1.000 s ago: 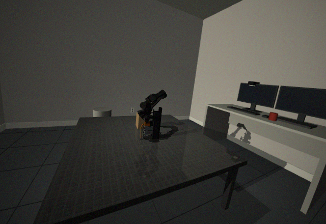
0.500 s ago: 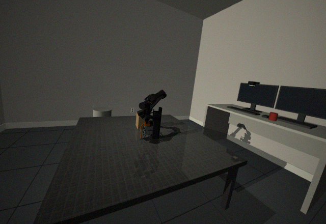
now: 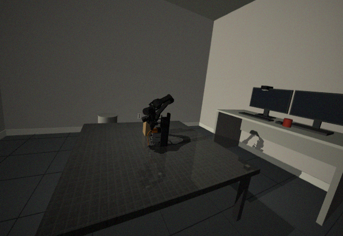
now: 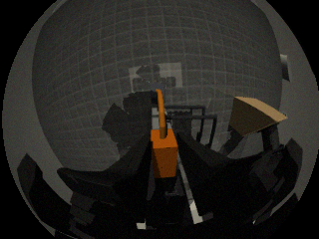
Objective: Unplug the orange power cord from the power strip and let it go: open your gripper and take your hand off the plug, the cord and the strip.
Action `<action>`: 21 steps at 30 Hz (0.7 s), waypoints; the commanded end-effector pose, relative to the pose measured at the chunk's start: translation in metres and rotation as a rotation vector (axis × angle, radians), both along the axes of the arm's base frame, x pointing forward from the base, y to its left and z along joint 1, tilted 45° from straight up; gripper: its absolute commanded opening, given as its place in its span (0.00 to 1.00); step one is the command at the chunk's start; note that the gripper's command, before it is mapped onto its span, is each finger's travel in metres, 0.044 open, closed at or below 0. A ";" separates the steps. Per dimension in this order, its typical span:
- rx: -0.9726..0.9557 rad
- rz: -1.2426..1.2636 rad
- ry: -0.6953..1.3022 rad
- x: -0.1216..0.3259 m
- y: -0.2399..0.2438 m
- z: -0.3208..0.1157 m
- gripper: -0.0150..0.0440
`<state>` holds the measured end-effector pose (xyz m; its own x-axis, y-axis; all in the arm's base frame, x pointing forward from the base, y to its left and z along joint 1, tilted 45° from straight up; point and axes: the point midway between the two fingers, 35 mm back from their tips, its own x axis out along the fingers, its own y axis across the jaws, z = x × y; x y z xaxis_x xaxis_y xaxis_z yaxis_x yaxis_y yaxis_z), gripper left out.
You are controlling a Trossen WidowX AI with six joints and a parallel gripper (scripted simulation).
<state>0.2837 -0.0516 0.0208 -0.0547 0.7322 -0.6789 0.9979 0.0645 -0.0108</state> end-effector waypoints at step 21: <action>-0.044 0.027 -0.016 0.001 -0.013 -0.011 0.53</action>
